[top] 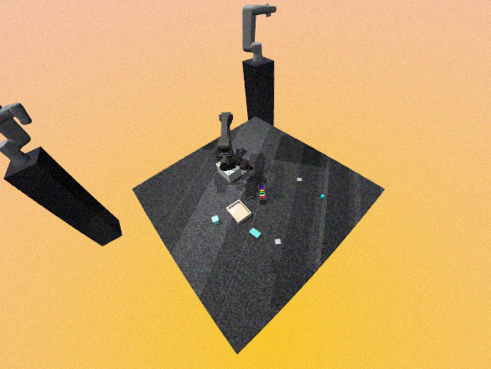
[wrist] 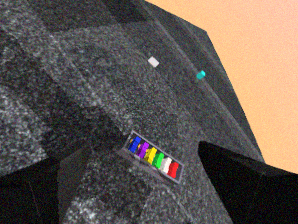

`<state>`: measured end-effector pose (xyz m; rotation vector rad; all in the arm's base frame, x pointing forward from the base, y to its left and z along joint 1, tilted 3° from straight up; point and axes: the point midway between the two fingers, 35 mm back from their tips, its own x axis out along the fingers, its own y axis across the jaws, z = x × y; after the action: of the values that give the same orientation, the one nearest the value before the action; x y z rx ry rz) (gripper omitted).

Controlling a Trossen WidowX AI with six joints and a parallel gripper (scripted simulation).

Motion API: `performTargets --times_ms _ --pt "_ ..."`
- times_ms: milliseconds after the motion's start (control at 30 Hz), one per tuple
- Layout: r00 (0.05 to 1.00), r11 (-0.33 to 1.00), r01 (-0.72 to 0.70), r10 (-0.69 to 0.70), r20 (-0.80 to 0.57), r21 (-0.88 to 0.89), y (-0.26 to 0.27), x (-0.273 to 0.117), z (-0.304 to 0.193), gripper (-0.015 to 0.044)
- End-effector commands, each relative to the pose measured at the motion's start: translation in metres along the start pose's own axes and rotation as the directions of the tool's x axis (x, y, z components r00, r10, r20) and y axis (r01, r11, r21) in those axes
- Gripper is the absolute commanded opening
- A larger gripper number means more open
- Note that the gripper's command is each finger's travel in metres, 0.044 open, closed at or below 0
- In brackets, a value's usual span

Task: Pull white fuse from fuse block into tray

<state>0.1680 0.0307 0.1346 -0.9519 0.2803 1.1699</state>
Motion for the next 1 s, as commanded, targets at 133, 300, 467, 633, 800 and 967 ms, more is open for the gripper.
performTargets --times_ms 133,300,467,633,800,967 --pt "0.997 0.953 -0.058 0.069 -0.027 0.299 -0.003 0.004 -0.007 0.0269" --pt "0.984 0.738 -0.071 0.162 -0.074 0.671 -0.009 0.011 -0.017 0.0137" --pt "0.961 0.404 0.020 0.244 -0.128 0.914 -0.017 0.020 -0.027 0.0072" --pt "0.931 0.025 0.192 0.313 -0.190 0.981 -0.025 0.031 -0.037 0.0072" --pt "0.895 -0.293 0.371 0.367 -0.254 0.881 -0.034 0.043 -0.047 0.0072" --pt "0.867 -0.502 0.480 0.397 -0.302 0.720 -0.041 0.053 -0.052 0.0072"
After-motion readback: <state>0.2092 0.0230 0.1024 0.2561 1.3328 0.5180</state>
